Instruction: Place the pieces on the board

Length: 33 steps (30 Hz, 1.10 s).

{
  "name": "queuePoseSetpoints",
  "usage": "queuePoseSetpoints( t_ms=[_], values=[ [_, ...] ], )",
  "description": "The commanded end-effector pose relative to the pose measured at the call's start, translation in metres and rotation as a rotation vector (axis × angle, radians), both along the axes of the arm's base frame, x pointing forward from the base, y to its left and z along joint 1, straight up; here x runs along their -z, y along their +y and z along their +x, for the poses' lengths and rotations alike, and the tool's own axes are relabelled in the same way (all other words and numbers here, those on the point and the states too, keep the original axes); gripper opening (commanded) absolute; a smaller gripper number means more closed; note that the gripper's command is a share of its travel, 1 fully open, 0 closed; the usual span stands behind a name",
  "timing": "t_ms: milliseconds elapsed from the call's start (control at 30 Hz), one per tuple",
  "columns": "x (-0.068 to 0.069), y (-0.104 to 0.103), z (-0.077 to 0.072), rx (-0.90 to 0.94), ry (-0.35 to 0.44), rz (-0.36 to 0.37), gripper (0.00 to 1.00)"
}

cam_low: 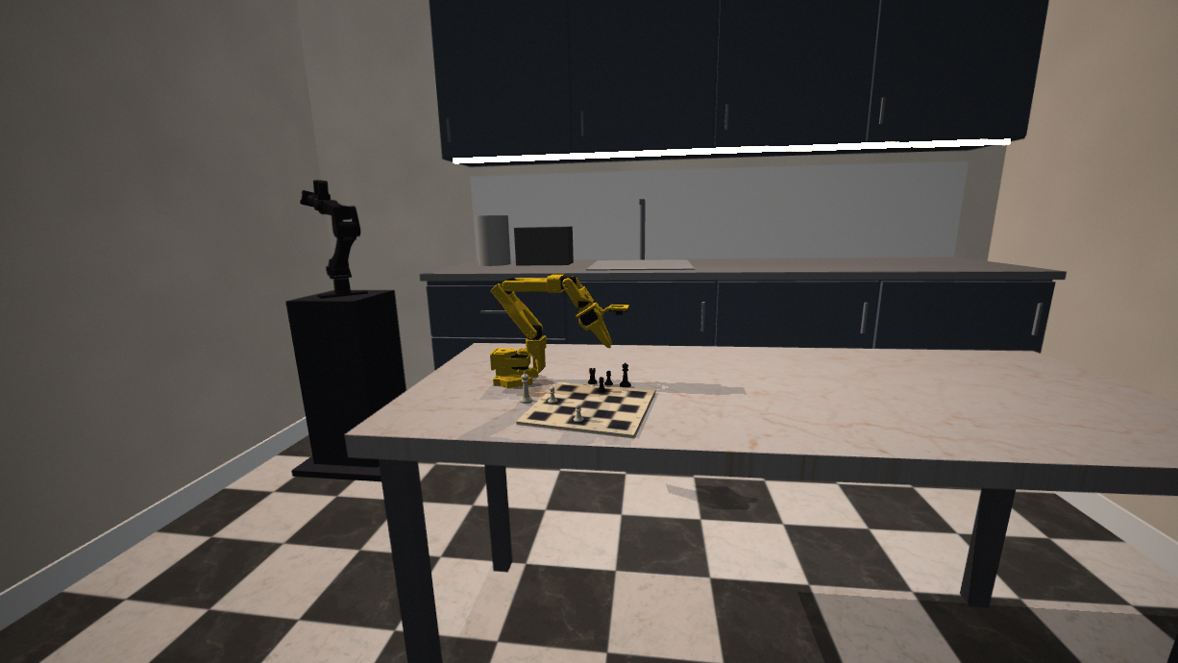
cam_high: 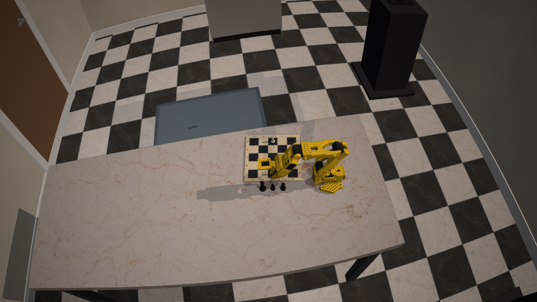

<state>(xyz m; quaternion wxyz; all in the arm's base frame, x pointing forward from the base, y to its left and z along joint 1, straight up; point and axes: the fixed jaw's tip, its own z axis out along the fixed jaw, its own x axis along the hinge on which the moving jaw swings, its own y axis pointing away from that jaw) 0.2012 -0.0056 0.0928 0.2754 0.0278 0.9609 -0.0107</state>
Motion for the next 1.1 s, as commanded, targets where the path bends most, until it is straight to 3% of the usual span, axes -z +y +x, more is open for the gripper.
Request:
queuePoseSetpoints(
  t_ms=[0,400,1067],
  values=[
    [0.0037,0.0015,-0.0001,-0.001,0.013,0.006,0.09],
    [0.0115,0.0031,-0.0028,-0.008,0.013,0.006,0.09],
    [0.0097,0.0031,-0.0039,-0.008,0.013,0.006,0.09]
  ],
)
